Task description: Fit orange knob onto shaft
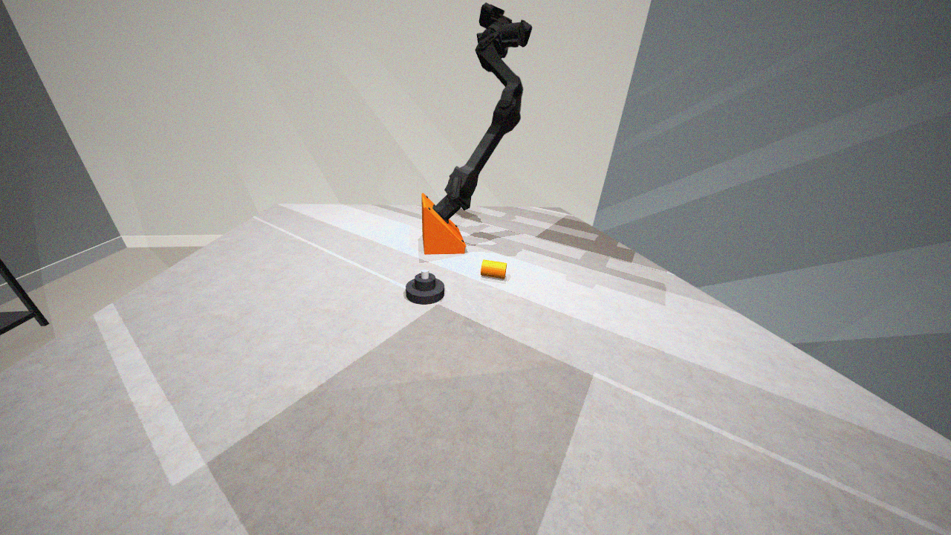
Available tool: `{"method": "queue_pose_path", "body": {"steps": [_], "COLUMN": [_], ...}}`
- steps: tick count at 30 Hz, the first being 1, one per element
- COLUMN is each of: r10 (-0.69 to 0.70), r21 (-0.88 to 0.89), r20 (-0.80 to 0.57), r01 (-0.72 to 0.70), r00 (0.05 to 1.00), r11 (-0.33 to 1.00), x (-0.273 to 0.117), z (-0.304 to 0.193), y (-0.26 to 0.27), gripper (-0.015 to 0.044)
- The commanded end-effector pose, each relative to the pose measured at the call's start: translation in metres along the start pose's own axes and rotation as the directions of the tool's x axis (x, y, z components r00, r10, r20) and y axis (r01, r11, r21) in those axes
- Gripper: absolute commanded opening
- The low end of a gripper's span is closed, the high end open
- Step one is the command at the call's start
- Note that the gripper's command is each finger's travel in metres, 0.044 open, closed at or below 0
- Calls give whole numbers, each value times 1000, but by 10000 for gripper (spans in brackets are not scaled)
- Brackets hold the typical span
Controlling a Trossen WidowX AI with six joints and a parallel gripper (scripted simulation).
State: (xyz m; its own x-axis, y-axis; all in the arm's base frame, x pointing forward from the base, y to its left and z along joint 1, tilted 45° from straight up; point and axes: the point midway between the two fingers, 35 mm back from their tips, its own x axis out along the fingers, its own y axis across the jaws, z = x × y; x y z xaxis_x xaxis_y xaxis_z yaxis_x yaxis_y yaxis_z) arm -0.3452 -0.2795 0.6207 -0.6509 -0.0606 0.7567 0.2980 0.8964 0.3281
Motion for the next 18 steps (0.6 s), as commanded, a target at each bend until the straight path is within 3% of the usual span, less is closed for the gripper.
{"method": "queue_pose_path", "body": {"steps": [1,4,10,18], "r10": [-15,-218,-477,-757], "r21": [-11,-161,-377,-679], "r20": [-3,-51,-145,-311], "r01": [15,208,397,424], "r00": [1000,975,867,574], "r11": [1000,965,837,600], "x": [-2,-33,-94,-214], "z": [-2,-36,-88,-166], "y": [-4,-60,-125,-183], "gripper": [426,440,440,440]}}
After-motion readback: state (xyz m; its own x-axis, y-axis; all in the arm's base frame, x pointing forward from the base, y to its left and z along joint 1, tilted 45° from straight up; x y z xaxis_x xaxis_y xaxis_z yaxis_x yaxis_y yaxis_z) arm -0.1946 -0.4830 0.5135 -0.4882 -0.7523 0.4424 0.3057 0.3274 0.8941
